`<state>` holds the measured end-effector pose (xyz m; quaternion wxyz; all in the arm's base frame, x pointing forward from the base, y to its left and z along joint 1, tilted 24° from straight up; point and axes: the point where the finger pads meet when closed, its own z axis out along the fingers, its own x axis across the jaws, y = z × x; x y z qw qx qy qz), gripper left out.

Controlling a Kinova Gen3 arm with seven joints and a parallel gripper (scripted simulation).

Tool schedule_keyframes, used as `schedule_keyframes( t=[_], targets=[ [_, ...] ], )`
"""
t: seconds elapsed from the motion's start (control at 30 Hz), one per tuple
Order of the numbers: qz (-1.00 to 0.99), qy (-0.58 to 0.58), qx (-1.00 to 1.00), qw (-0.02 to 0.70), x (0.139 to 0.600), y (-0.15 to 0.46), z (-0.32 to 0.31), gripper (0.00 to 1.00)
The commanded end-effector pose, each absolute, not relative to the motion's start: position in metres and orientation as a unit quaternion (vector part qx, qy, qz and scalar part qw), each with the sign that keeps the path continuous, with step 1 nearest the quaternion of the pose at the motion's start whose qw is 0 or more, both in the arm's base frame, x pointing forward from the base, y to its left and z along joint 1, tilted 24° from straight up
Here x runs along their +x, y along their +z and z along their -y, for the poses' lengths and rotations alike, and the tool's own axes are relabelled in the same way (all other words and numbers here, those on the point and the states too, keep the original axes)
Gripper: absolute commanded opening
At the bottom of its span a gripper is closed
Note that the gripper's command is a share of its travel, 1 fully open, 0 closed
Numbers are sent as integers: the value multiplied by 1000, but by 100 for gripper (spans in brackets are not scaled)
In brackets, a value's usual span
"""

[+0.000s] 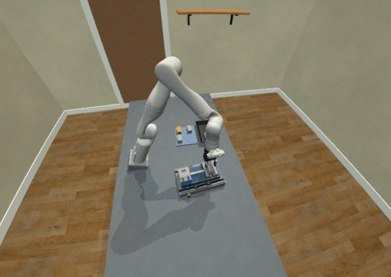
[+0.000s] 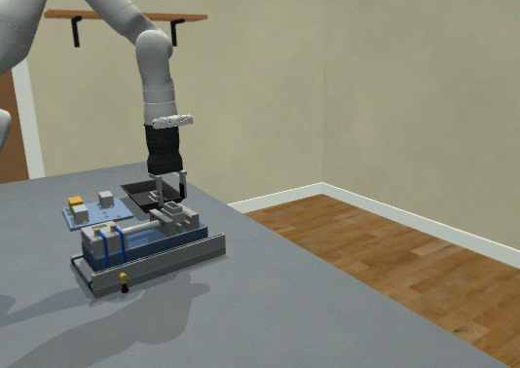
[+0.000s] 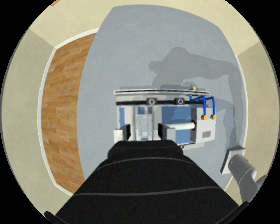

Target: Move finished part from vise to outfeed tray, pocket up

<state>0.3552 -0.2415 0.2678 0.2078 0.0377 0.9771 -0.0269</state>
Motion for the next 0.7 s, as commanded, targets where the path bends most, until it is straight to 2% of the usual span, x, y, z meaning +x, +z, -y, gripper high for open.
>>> schedule_keyframes(
  t=[0.0,0.67],
  targets=[
    [-977,-22,36,207,357,264,240,100],
    [-977,-22,36,207,359,259,240,100]
  ],
)
